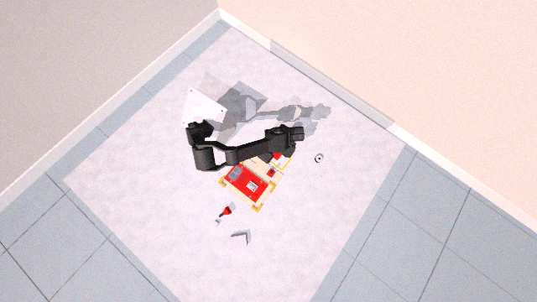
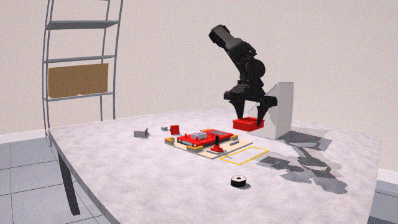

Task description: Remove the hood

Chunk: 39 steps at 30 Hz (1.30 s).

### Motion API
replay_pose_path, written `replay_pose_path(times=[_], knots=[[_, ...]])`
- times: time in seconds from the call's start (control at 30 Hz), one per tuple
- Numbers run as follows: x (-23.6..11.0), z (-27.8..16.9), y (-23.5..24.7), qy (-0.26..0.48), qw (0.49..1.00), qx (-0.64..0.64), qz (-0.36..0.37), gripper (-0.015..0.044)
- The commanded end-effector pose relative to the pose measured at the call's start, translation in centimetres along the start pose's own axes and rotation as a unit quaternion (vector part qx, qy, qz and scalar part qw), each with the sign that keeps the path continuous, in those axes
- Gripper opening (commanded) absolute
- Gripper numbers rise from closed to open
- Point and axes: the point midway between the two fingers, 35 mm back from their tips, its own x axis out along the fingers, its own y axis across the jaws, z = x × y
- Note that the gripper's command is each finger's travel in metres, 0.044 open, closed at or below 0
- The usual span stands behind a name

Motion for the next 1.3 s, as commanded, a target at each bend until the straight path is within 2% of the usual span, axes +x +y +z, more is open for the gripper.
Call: replay_pose_path(times=[0.0,1.27], knots=[[0.2,0.0,0.1,0.000,1.000,0.002,0.001,0.0000],[3.0,0.2,0.2,0.000,1.000,0.002,0.001,0.0000]])
